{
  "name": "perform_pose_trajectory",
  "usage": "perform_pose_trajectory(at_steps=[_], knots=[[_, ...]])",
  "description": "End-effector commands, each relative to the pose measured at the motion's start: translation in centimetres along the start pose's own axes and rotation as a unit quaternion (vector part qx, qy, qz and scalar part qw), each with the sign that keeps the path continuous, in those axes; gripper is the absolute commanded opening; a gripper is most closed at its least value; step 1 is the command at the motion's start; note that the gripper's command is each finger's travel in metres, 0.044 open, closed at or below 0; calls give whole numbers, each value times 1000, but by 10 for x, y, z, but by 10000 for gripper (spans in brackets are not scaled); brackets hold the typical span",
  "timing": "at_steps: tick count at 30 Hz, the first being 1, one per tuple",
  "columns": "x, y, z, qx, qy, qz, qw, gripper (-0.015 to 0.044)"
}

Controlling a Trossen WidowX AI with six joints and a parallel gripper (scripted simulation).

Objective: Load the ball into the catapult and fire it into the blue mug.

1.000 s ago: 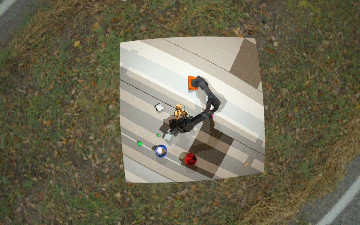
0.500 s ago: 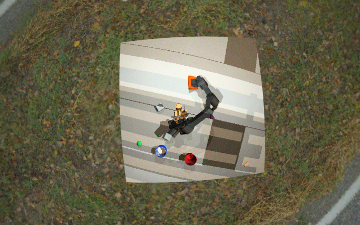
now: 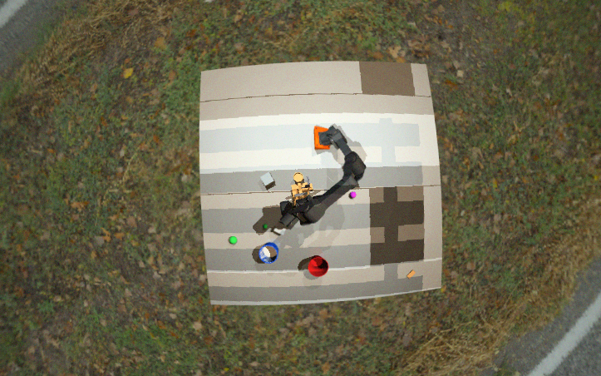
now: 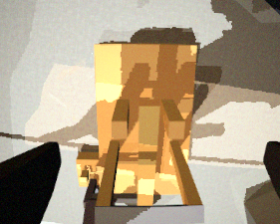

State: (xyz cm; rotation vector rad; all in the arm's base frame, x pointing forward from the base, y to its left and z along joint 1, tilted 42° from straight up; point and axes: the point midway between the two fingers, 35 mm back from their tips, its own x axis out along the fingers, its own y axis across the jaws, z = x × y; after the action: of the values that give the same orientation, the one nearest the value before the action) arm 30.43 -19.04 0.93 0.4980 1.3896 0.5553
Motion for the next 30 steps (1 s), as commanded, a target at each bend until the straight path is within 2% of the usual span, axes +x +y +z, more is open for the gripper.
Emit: perform_pose_trajectory(at_steps=[1,30], knots=[[31,5,-2,3,7,9,1000,440],[71,5,-2,3,7,10,1000,440]])
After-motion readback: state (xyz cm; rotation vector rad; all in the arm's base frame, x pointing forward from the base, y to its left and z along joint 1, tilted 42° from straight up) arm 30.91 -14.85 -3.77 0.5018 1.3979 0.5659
